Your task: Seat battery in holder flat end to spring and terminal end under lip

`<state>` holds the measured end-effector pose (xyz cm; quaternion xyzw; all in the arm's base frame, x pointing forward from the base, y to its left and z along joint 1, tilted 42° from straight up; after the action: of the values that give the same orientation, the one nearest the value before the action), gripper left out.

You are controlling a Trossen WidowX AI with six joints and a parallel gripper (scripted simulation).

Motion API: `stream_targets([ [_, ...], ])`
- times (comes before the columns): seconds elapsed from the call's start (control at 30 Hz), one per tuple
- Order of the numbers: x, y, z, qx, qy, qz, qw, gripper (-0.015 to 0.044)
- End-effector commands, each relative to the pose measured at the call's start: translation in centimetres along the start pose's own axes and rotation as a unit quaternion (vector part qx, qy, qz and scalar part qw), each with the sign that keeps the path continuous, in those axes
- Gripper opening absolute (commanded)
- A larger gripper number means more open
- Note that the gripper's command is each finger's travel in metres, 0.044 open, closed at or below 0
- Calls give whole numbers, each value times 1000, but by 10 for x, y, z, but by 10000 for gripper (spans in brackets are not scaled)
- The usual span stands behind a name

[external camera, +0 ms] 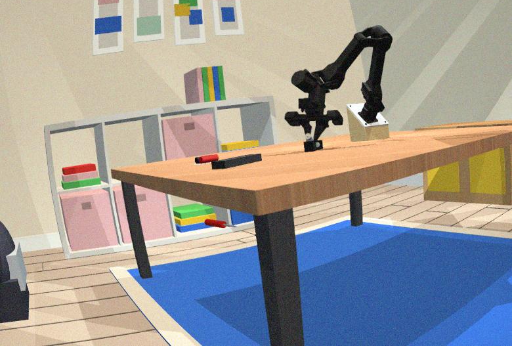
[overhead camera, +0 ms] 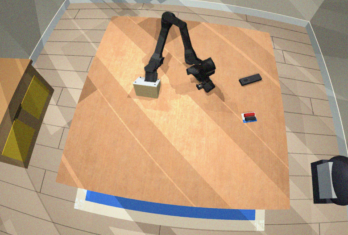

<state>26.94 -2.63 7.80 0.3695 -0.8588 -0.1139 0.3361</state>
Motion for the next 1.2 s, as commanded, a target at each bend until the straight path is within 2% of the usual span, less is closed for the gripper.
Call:
stream_targets([
  [0.0, 0, 2, 3, -2, -9, -1, 1000, 65],
  [0.8, 8, 4, 24, -3, -10, 5, 1000, 65],
  [1.17, 4, 1, 17, -2, 12, 11, 1000, 65],
])
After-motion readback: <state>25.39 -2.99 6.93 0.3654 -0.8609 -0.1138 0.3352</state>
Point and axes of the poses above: the point midway between the two fingers, 35 mm back from their tips, its own x axis back along the fingers, its own y axis across the jaws, z = x × y, the point moved 10 cm from there along x, back along the fingers, and after that the axes turned 3 degrees about x, right-handed, at the moved point
